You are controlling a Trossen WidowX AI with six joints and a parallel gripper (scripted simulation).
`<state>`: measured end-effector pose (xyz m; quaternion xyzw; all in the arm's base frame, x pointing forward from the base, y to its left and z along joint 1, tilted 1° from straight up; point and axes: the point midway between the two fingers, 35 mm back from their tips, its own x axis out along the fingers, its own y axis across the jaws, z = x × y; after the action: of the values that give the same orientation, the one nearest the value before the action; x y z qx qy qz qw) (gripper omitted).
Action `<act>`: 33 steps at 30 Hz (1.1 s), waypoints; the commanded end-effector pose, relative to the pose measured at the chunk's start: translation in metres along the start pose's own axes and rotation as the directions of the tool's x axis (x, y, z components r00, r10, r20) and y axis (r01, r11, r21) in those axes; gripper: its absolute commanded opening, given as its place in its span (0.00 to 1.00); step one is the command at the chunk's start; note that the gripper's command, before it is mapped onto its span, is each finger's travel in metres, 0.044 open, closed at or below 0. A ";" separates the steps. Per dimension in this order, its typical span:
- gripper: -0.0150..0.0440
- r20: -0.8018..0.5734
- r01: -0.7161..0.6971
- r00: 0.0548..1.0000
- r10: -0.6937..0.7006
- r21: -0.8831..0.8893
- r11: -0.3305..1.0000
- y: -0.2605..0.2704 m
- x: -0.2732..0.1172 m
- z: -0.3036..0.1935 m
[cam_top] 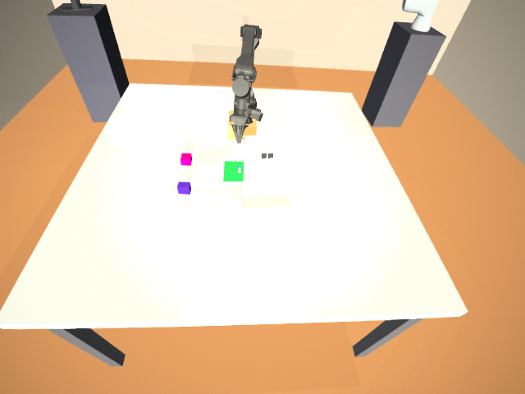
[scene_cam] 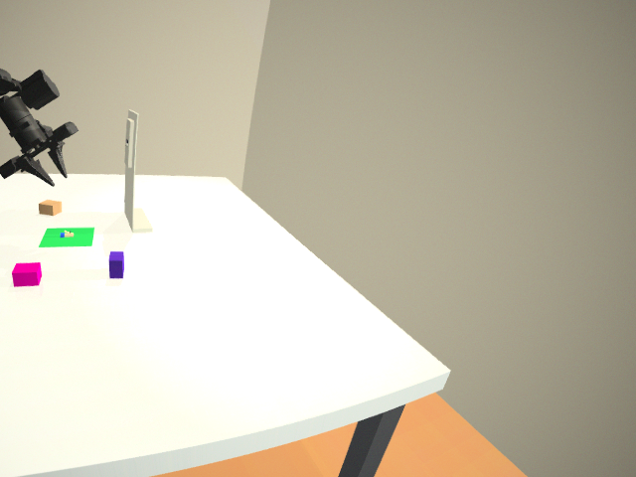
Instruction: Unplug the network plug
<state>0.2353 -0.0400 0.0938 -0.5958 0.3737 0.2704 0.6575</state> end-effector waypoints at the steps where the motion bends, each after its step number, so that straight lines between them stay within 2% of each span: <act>1: 0.52 0.002 0.008 1.000 -0.008 -0.003 1.000 -0.011 -0.011 0.000; 29: 0.52 0.005 0.013 1.000 -0.013 -0.008 1.000 -0.052 -0.080 0.001; 33: 0.70 0.005 0.013 1.000 -0.013 -0.008 1.000 -0.052 -0.080 0.001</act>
<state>0.2311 -0.0401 0.1861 -0.5978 0.3706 0.2676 0.6586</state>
